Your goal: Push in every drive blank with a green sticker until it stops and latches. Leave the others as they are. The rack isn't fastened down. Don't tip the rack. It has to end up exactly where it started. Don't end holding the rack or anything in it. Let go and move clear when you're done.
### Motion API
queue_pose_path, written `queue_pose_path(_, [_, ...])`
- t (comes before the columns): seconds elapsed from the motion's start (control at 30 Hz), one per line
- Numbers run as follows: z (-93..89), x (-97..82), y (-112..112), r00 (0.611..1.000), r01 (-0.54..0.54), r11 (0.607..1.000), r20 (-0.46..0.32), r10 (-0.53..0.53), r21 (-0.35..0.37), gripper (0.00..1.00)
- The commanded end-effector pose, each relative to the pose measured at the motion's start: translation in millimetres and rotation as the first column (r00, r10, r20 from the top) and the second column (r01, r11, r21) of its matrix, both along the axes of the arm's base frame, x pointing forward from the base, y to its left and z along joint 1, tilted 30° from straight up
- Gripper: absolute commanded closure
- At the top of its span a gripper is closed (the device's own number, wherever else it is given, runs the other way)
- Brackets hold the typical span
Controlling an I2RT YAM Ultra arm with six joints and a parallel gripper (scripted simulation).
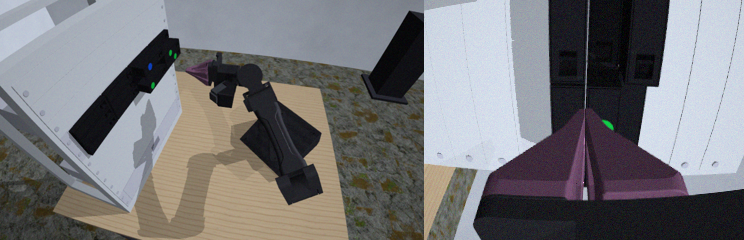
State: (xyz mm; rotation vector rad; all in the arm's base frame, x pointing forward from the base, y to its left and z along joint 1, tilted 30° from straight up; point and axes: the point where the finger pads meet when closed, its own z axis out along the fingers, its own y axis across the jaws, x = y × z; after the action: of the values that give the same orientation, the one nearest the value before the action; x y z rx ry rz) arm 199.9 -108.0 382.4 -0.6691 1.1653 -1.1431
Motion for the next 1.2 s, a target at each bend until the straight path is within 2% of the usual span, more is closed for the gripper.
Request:
queue_pose_path(0.0, [11.2,-0.2,8,0.998,0.058,0.998,0.004,-0.058,0.029,1.00])
queue_pose_path(0.57, [17.7,0.7,42,0.998,0.058,0.998,0.010,-0.058,0.035,1.00])
queue_pose_path(1.17, [16.2,4.3,45,0.998,0.058,0.997,-0.001,-0.058,0.045,1.00])
